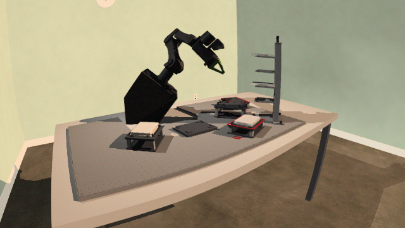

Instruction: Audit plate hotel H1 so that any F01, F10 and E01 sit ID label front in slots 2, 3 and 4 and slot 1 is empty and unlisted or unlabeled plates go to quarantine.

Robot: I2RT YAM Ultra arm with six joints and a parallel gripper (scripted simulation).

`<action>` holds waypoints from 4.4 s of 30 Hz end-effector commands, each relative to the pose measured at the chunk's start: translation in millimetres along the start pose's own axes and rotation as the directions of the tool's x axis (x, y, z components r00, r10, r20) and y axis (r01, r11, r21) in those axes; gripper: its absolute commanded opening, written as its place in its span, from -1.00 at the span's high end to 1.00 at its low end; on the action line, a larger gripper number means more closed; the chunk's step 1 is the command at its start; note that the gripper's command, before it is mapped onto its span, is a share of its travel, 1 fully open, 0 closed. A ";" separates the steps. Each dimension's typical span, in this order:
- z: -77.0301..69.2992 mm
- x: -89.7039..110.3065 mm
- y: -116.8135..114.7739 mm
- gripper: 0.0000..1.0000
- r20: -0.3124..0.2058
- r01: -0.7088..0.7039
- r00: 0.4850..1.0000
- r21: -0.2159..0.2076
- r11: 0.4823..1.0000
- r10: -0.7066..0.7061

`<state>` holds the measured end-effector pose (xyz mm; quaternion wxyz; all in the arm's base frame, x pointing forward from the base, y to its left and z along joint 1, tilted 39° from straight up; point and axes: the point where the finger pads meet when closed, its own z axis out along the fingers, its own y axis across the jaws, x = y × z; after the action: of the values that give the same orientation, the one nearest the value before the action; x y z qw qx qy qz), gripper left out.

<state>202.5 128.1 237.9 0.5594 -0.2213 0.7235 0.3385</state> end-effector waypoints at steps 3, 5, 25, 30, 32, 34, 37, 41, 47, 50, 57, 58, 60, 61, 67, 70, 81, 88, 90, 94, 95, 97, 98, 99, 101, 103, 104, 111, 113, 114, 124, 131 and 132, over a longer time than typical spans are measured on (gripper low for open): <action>-6.1 -17.2 14.3 1.00 0.037 -0.001 0.999 0.053 0.999 -0.001; -6.1 -17.7 20.8 1.00 0.039 -0.002 0.999 0.052 0.999 0.000; 2.5 -19.3 74.3 1.00 0.031 -0.027 0.999 0.051 0.998 0.026; 3.5 -21.1 88.2 1.00 0.036 -0.033 0.999 0.048 0.998 0.032; 3.6 -21.1 88.8 1.00 0.036 -0.034 0.999 0.048 0.998 0.032; -3.0 -28.2 88.0 1.00 0.069 -0.048 0.997 0.039 0.998 0.045; -2.8 -29.1 84.5 1.00 0.073 -0.050 0.996 0.053 0.997 0.046; -2.8 -29.1 84.5 1.00 0.073 -0.049 0.996 0.053 0.997 0.046; -2.8 -28.8 85.7 1.00 0.072 -0.046 0.997 0.049 0.998 0.043; -2.8 -28.8 85.7 1.00 0.071 -0.046 0.997 0.048 0.998 0.043; -2.8 -28.8 85.8 1.00 0.071 -0.046 0.997 0.048 0.998 0.043; -2.8 -28.7 85.8 1.00 0.071 -0.046 0.997 0.048 0.998 0.043; -2.8 -28.7 85.8 1.00 0.071 -0.046 0.997 0.048 0.998 0.043; -2.8 -28.7 85.8 1.00 0.071 -0.046 0.997 0.048 0.998 0.043; -2.8 -28.7 85.8 1.00 0.071 -0.046 0.997 0.048 0.998 0.043; -2.8 -28.7 85.8 1.00 0.071 -0.046 0.997 0.048 0.998 0.043; -12.7 -31.2 86.6 -1.00 0.045 -0.038 0.998 0.045 0.998 0.036; -29.9 -46.8 86.3 -1.00 0.044 -0.040 0.998 0.045 0.998 0.038; -34.8 -51.3 86.2 -1.00 0.044 -0.040 0.998 0.045 0.998 0.038; -39.6 -55.7 86.0 -1.00 0.044 -0.041 0.998 0.045 0.998 0.039; -41.4 -57.5 86.1 -1.00 0.041 -0.040 0.998 0.046 0.998 0.038; -44.0 -60.3 86.6 -1.00 0.031 -0.035 0.999 0.050 0.998 0.033; -44.9 -61.5 87.1 -1.00 0.025 -0.031 0.999 0.052 0.998 0.030; -45.4 -62.4 87.8 -1.00 0.017 -0.026 1.000 0.055 0.998 0.025; -49.1 -66.2 88.3 -1.00 0.013 -0.023 1.000 0.057 0.998 0.022; -53.8 -70.8 88.4 -1.00 0.013 -0.023 1.000 0.057 0.998 0.022; -56.2 -73.1 88.5 -1.00 0.013 -0.023 1.000 0.057 0.998 0.022; -67.1 -84.6 89.0 -1.00 0.014 -0.020 1.000 0.057 0.998 0.019; -69.6 -89.6 89.4 -1.00 0.015 -0.019 1.000 0.056 0.998 0.018; -70.4 -92.2 89.4 -1.00 0.016 -0.018 1.000 0.056 0.998 0.017; -109.7 -123.7 93.1 -1.00 0.074 -0.008 0.997 0.049 0.999 0.004; -100.1 -110.2 88.3 -1.00 0.033 -0.012 0.999 0.059 0.998 0.010; -100.1 -110.2 88.3 -1.00 0.033 -0.012 0.999 0.059 0.998 0.010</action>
<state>123.8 125.3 378.3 0.5729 -0.1975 0.7243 0.3288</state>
